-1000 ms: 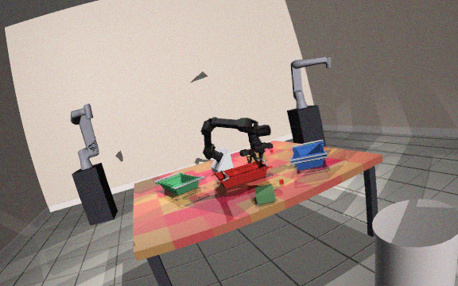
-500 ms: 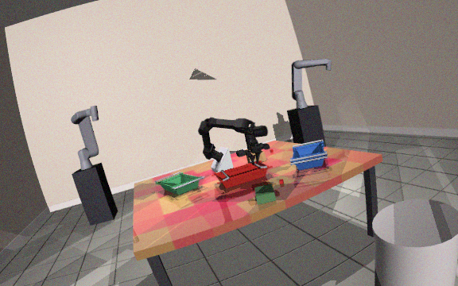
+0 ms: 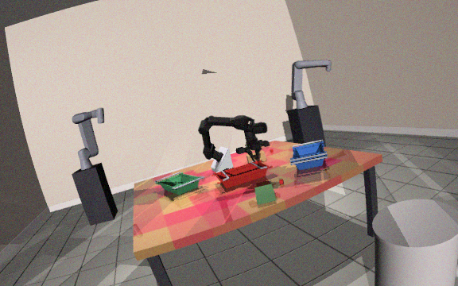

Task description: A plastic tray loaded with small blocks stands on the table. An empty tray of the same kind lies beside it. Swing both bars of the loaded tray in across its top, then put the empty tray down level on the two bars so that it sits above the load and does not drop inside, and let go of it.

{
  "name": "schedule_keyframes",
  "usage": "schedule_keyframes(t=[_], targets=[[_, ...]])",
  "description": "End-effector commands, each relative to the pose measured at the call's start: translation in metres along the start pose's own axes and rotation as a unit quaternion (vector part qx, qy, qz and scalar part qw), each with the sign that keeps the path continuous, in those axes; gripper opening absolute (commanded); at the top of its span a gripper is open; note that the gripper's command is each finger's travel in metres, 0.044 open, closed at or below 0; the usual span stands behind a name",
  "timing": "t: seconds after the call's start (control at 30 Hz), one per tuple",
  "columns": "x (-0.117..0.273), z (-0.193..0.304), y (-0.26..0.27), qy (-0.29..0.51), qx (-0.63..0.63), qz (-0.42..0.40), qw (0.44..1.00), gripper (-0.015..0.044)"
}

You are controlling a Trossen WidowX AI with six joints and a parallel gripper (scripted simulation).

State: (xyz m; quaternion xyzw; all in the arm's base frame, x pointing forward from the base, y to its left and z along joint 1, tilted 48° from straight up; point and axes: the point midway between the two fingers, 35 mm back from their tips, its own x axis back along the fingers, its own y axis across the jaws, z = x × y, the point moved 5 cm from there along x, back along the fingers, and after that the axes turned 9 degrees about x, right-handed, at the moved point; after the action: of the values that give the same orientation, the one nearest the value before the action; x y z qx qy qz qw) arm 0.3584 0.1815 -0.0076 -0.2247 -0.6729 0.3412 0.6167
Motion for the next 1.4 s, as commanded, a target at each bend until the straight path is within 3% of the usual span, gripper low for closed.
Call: schedule_keyframes(t=[0.0, 0.3, 0.43, 1.37], targets=[[0.0008, 0.0003, 0.0016, -0.002, 0.002, 0.000, 1.000, 0.0087], [0.0008, 0.0003, 0.0016, -0.002, 0.002, 0.000, 1.000, 0.0087], [0.0008, 0.0003, 0.0016, -0.002, 0.002, 0.000, 1.000, 0.0000], [0.0006, 0.0004, 0.0008, -0.001, 0.001, 0.000, 1.000, 0.0000]])
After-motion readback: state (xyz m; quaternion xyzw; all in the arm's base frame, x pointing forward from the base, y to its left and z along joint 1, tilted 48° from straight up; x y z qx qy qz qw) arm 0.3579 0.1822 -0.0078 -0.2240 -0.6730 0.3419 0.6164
